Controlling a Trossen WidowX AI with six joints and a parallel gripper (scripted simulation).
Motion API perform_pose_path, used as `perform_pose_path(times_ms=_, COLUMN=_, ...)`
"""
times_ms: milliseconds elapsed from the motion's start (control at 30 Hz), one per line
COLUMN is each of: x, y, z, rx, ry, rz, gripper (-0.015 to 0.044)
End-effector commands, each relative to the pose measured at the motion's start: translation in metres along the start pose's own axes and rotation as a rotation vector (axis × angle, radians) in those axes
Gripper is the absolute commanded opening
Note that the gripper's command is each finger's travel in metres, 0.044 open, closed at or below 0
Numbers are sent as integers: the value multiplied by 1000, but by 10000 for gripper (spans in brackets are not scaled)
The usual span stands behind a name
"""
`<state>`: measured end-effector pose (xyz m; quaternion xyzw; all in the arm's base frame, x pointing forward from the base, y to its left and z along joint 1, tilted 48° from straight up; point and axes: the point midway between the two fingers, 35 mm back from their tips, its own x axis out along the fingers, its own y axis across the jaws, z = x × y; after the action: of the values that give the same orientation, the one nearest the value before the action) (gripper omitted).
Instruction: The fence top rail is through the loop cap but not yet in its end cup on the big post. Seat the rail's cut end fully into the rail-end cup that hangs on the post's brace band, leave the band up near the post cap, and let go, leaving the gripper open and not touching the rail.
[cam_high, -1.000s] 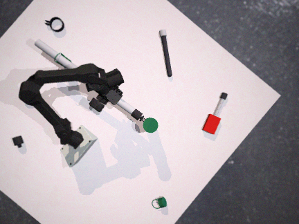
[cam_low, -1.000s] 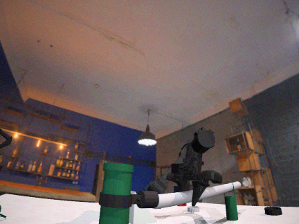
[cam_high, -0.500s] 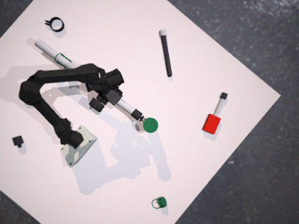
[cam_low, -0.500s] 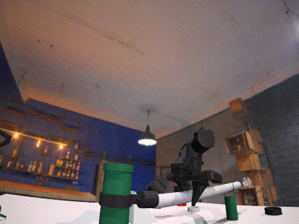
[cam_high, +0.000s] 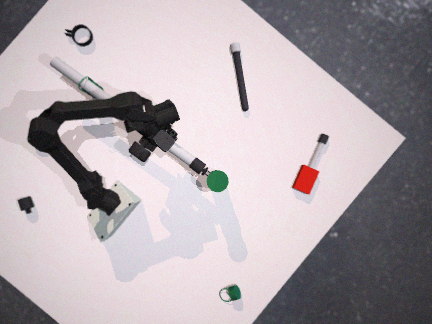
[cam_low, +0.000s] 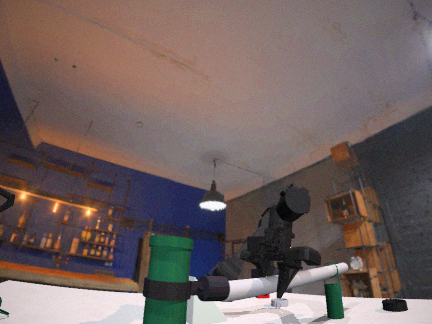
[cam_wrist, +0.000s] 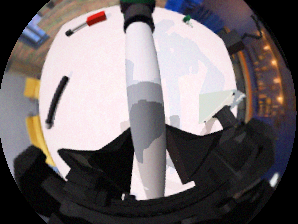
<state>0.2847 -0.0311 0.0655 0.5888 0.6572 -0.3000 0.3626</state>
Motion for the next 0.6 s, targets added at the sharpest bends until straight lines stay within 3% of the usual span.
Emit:
perform_pose_path(times_ms=0, x=-5, y=0, z=7, rx=1, ry=-17, rz=12, gripper=0)
perform_pose_path(times_ms=567, x=0, y=0, z=0, rx=0, ry=2, rz=-1, gripper=0)
